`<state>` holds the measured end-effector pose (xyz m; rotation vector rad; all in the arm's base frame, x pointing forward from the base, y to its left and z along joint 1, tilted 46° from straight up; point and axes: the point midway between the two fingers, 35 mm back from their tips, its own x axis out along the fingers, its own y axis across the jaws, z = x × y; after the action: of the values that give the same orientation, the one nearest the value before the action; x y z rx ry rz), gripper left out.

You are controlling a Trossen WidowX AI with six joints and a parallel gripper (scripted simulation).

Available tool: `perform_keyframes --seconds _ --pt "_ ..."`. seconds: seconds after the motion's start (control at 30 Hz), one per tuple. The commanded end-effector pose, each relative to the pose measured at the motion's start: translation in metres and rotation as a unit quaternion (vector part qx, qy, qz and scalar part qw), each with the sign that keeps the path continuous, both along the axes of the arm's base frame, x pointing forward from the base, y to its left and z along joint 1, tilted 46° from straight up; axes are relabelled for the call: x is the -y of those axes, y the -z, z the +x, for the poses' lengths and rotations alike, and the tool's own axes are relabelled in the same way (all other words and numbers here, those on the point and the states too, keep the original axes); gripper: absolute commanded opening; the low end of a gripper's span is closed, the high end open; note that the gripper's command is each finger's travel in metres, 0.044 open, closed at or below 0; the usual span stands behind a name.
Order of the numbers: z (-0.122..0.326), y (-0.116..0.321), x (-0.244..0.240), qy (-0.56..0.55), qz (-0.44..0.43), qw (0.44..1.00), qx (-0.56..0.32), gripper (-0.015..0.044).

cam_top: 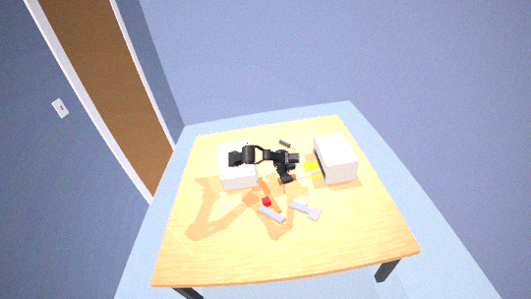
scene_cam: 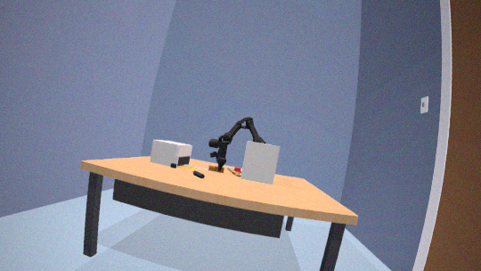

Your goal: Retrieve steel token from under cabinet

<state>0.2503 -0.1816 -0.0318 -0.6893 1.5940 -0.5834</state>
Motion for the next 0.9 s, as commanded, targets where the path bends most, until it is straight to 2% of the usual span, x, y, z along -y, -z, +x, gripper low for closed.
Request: perform_keyframes --seconds 0.0,0.87 --pt "-0.008 0.000 0.000 0.000 0.002 1.000 -0.003 0.0000" --pt "-0.038 -0.006 0.003 0.000 0.002 1.000 -0.004 0.0000"
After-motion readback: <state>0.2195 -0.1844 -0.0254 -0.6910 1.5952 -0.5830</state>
